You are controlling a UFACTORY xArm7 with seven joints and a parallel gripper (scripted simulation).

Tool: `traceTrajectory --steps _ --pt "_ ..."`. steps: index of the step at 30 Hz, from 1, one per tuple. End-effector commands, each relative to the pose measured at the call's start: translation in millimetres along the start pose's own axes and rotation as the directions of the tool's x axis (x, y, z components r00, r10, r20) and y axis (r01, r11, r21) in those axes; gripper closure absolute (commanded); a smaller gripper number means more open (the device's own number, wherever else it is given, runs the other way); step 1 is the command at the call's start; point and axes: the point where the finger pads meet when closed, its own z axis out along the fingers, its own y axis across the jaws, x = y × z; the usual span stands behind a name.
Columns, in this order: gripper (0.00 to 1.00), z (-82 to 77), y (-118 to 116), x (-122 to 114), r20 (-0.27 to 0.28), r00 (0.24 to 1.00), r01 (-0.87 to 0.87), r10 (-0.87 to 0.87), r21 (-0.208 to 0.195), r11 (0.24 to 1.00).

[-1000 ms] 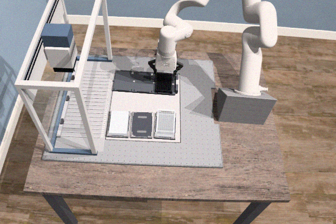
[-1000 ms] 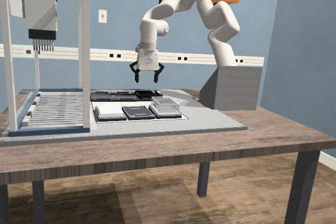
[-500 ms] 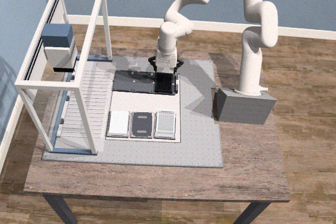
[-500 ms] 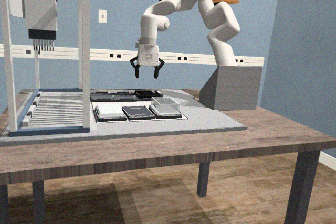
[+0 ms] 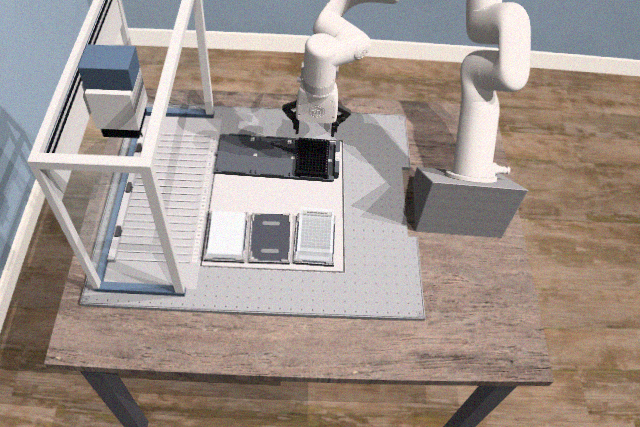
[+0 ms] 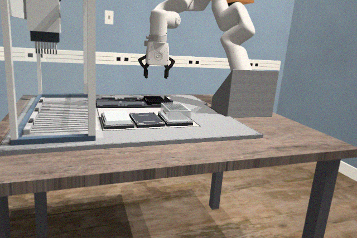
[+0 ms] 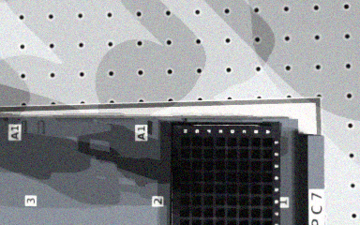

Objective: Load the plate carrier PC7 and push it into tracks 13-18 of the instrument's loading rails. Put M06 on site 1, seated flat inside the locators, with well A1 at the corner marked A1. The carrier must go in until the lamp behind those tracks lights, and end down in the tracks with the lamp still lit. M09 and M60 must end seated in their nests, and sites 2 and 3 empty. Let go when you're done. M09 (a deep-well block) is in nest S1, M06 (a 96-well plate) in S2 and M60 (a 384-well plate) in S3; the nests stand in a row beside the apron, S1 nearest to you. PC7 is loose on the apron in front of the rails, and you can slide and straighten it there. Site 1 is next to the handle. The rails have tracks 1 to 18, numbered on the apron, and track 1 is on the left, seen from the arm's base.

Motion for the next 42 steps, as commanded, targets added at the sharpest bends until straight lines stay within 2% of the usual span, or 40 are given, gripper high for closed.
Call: traceTrajectory --steps 1,17,23,25,40,42 --pt "0.0 -7.8 -1 -1 0.001 1.0 0.0 0.0 0.004 1.0" --pt "0.0 -10.6 -1 -1 0.001 1.0 0.0 0.0 0.004 1.0" --pt "0.0 -8.3 -23 -21 0.001 0.999 0.033 -0.033 0.004 0.999" --pt "0.0 -8.3 -23 -21 0.001 0.999 0.033 -0.033 0.004 0.999" --pt "0.0 -2.4 -76 -74 0.002 0.999 0.033 -0.033 0.004 0.999" --pt "0.0 -2.4 -76 -74 0.002 0.999 0.033 -0.033 0.004 0.999"
